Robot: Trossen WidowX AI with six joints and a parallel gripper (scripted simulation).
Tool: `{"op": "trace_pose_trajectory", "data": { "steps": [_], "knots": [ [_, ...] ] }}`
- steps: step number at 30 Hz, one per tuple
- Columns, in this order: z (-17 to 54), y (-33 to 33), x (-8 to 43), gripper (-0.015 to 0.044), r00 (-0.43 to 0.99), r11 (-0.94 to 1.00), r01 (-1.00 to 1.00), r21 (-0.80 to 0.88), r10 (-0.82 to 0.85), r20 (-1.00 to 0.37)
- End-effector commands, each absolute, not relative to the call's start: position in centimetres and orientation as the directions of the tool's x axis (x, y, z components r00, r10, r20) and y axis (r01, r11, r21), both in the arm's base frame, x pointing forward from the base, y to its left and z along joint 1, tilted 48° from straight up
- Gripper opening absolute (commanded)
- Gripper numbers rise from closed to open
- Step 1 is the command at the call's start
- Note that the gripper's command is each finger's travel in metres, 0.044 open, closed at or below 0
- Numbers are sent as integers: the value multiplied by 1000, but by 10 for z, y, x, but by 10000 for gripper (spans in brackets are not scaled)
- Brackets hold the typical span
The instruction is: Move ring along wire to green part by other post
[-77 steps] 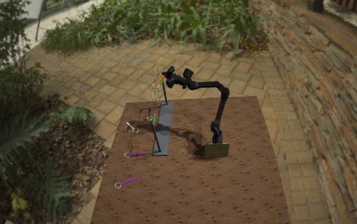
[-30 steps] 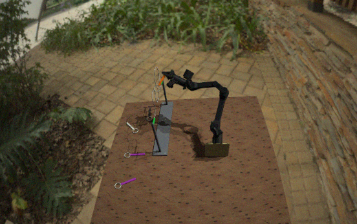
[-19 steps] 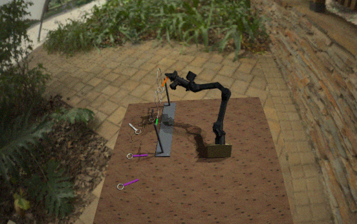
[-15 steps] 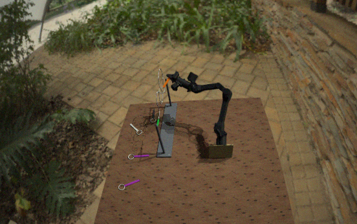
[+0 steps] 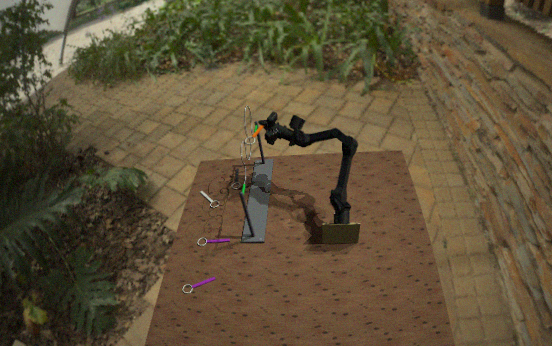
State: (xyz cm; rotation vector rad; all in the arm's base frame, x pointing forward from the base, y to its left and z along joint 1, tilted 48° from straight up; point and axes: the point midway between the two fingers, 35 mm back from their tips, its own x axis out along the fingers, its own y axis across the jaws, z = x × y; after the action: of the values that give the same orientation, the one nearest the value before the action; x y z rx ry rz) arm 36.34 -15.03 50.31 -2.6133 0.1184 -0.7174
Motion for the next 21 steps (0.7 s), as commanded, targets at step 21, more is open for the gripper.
{"op": "trace_pose_trajectory", "data": {
  "steps": [21],
  "knots": [
    [444, -208, 357, -150, 837, -525, 51, -850, -442, 323]
  ]
}}
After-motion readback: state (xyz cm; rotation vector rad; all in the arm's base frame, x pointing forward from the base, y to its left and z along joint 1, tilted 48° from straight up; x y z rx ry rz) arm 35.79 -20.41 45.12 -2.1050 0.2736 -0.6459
